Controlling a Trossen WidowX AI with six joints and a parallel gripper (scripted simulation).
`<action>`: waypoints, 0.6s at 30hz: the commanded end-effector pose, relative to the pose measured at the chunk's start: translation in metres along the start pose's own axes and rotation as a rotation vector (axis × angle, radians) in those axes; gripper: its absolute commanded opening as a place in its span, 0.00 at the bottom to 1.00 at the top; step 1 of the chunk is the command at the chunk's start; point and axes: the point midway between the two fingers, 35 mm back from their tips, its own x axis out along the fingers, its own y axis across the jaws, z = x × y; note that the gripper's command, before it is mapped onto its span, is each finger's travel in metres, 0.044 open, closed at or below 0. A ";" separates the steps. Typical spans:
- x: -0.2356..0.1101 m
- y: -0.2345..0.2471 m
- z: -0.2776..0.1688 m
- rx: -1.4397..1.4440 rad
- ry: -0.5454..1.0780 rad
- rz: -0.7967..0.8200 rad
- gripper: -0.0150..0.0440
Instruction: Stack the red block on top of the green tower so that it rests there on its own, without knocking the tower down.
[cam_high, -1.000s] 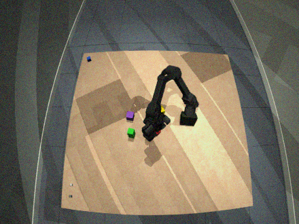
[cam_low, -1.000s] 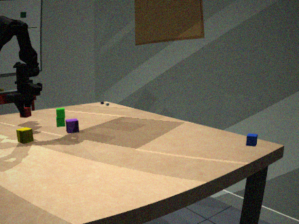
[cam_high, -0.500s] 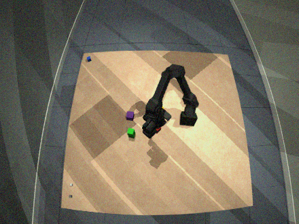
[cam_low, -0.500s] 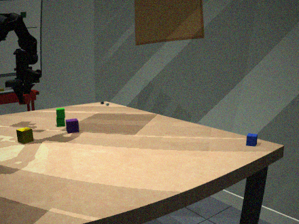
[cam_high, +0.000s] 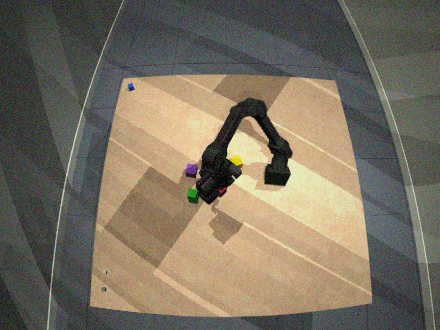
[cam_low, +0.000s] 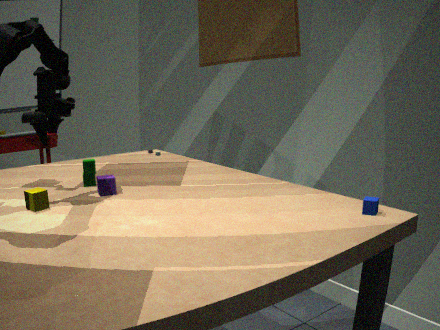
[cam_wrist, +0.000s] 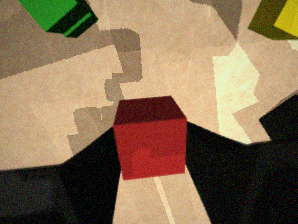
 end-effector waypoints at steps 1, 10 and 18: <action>0.000 0.010 0.011 -0.001 -0.001 -0.003 0.25; -0.001 0.034 0.038 -0.001 -0.004 -0.002 0.25; 0.000 0.051 0.062 0.000 -0.007 -0.002 0.25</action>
